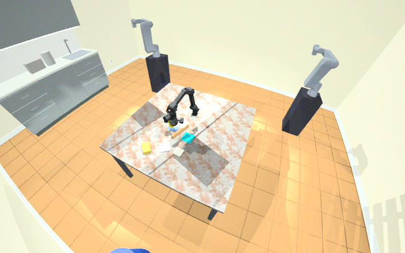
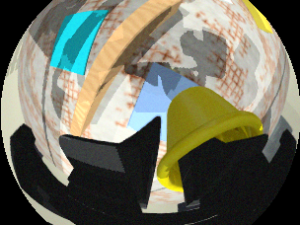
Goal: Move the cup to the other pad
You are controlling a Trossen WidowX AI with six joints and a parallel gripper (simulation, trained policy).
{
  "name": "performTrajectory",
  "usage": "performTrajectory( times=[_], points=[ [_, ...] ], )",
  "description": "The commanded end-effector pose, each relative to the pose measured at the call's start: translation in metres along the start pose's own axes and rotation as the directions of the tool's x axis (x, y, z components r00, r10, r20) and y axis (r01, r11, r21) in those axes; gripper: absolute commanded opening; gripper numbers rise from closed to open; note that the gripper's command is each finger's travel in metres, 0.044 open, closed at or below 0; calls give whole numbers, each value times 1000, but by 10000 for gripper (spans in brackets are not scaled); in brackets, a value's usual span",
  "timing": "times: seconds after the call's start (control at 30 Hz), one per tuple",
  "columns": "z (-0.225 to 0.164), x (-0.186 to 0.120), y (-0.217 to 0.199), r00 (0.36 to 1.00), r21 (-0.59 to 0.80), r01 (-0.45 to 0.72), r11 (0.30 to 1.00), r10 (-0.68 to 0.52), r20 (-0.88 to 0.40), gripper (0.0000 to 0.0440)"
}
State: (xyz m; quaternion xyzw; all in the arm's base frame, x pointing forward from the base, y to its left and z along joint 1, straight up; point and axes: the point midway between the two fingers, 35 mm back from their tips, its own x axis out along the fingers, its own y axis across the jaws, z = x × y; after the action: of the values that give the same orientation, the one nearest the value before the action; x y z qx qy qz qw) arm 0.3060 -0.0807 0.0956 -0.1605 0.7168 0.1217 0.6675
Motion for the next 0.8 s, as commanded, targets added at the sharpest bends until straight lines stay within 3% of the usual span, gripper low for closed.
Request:
performTrajectory(
  times=[0.0, 0.77],
  points=[
    [7, -12, 3, 1000, -24, 9, 1000, -8, 22, 3],
    [68, -54, 43, 987, -113, 68, 991, -51, 152, 0]
  ],
)
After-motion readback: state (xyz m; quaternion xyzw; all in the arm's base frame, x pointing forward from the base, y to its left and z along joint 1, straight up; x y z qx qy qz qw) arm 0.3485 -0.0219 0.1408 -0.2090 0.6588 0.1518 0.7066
